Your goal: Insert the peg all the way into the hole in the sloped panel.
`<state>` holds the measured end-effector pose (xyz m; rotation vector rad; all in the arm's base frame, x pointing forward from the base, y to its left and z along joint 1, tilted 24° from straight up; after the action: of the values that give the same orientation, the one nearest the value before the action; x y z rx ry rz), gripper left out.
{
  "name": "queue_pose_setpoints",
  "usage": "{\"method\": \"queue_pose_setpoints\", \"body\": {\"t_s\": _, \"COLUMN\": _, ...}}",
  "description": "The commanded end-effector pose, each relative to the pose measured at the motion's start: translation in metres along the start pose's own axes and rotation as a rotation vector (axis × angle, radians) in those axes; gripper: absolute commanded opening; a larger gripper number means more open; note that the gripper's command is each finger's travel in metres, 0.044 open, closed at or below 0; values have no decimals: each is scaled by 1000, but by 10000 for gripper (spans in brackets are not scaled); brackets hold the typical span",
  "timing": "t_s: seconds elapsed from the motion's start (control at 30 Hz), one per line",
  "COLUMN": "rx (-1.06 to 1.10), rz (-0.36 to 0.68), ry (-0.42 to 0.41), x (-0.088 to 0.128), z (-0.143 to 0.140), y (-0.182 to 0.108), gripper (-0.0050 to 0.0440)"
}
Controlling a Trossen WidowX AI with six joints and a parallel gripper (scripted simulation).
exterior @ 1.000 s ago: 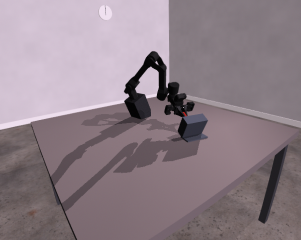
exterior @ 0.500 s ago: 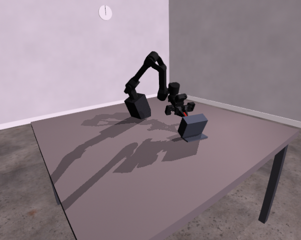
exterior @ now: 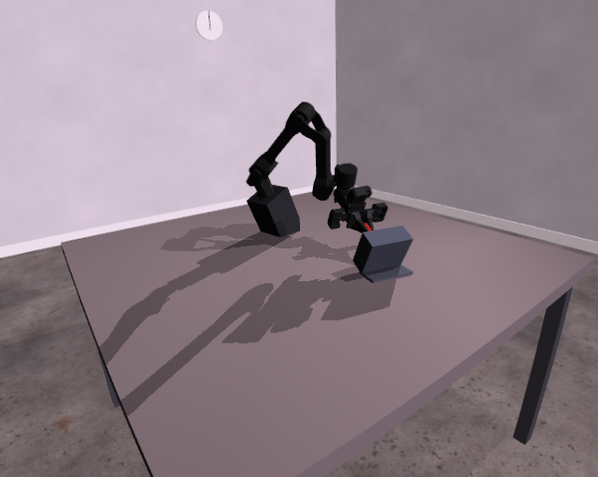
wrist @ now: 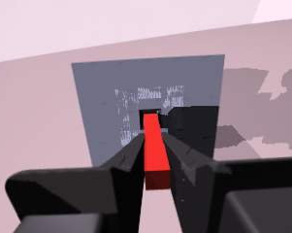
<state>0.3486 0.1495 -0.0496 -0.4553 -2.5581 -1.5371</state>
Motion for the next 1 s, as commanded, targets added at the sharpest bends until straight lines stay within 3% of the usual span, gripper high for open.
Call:
{"method": "queue_pose_setpoints", "body": {"t_s": 0.0, "rx": -11, "rz": -14, "ry": 2, "x": -1, "z": 0, "y": 7, "gripper": 0}}
{"method": "queue_pose_setpoints", "body": {"t_s": 0.97, "rx": -11, "rz": -14, "ry": 2, "x": -4, "z": 0, "y": 7, "gripper": 0}}
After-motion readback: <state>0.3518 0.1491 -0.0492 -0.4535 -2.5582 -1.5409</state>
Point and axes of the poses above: the point midway between the two fingers, 35 mm back from their tips, its own x axis back along the fingers, its own z axis across the jaws, y = z × x, the point moved 2 cm from there along x, back along the fingers, and after that the axes turned 7 degrees about x, right-handed, at the moved point
